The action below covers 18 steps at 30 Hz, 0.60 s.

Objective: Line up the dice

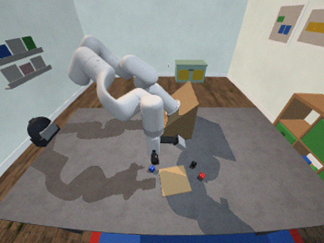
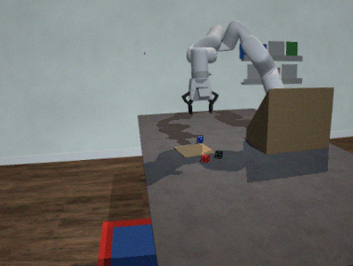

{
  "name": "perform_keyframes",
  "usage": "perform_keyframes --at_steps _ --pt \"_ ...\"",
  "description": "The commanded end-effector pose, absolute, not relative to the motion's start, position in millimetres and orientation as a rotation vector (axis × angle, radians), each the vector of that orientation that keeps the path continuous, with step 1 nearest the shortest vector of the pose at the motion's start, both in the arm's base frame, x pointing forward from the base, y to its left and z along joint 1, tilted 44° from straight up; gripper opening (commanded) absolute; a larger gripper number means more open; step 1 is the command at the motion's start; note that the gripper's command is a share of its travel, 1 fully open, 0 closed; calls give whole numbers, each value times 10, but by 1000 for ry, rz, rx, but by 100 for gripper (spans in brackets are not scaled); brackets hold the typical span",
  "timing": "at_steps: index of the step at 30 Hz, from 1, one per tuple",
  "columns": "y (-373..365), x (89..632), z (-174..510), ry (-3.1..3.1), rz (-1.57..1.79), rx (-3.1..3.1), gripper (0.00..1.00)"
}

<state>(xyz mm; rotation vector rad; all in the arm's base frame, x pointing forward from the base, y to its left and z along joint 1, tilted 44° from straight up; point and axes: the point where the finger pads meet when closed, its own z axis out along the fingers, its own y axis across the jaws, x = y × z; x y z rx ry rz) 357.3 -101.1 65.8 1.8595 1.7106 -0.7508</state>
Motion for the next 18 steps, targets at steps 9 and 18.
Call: perform_keyframes --at_steps 9,18 --pt "-1481 3558 158 1711 -747 1857 100" --pt "-1685 3546 -58 1711 -747 1857 100"
